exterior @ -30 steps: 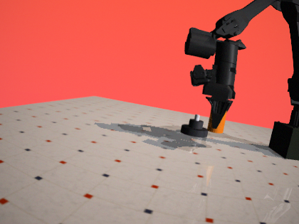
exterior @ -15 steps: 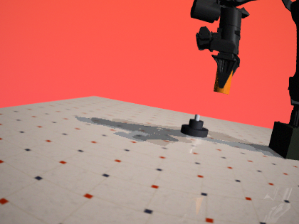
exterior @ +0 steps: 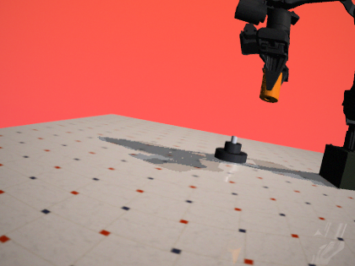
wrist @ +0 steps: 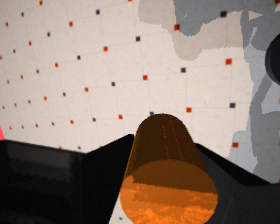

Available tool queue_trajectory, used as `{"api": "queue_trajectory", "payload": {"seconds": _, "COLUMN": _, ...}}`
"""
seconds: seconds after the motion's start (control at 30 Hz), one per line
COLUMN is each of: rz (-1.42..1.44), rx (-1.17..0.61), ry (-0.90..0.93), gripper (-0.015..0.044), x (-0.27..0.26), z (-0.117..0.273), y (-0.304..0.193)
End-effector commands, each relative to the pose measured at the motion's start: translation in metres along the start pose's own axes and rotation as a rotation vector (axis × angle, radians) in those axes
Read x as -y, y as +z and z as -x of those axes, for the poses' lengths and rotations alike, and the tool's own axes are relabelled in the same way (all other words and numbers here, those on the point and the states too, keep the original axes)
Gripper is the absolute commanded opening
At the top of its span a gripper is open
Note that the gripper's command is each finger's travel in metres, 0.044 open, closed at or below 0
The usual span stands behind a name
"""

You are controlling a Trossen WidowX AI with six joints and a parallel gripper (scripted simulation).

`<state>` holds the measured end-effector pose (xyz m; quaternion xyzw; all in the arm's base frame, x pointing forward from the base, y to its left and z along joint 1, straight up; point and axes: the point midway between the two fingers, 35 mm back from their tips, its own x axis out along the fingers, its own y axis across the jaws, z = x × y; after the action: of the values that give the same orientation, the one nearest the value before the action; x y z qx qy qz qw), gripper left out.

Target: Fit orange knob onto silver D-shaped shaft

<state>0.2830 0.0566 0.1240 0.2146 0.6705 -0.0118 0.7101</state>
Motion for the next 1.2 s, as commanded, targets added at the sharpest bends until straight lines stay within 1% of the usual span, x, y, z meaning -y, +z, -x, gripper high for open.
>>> {"api": "queue_trajectory", "payload": {"seconds": 0.0, "rz": 0.006, "rx": 0.008, "ry": 0.074, "gripper": 0.0, "x": -0.003, "z": 0.008, "y": -0.003}}
{"api": "queue_trajectory", "payload": {"seconds": 0.87, "rz": 0.008, "rx": 0.005, "ry": 0.636, "gripper": 0.0, "x": -0.024, "z": 0.058, "y": -0.022}}
{"api": "queue_trajectory", "payload": {"seconds": 0.9, "rz": -0.002, "rx": -0.006, "ry": 0.582, "gripper": 0.0, "x": -0.021, "z": 0.052, "y": -0.02}}
{"api": "queue_trajectory", "payload": {"seconds": 1.17, "rz": -0.002, "rx": -0.006, "ry": 0.582, "gripper": 0.0, "x": -0.021, "z": 0.052, "y": -0.02}}
